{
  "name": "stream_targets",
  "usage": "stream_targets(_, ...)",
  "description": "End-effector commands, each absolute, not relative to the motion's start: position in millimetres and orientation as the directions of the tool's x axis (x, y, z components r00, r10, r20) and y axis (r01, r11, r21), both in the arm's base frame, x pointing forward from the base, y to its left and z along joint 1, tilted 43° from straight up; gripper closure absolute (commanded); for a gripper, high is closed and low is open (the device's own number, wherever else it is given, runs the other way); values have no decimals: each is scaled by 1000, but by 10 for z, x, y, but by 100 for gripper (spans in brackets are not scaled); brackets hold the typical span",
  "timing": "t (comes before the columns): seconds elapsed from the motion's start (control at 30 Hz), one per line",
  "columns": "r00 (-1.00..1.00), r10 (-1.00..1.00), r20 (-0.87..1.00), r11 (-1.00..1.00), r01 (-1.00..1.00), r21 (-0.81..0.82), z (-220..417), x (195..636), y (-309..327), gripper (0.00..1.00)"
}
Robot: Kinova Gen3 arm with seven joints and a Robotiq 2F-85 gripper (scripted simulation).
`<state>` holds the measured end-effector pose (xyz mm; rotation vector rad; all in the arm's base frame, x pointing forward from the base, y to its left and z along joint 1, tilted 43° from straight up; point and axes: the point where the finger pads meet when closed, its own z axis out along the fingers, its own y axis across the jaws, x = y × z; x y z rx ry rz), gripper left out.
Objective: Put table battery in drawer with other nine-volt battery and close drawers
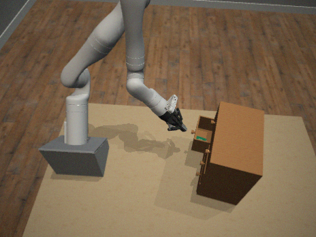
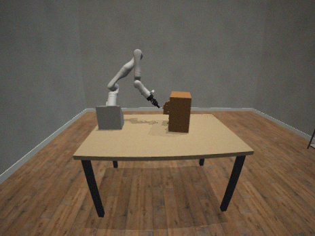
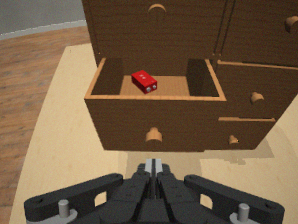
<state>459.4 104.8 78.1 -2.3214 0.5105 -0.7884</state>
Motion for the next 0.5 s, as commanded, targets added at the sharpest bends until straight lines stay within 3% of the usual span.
stream_targets(0.0, 744, -530, 407, -728, -154, -668, 782, 4642, 1036, 100)
stream_targets(0.47, 744, -530, 407, -728, -154, -668, 750, 4845, 1022, 100)
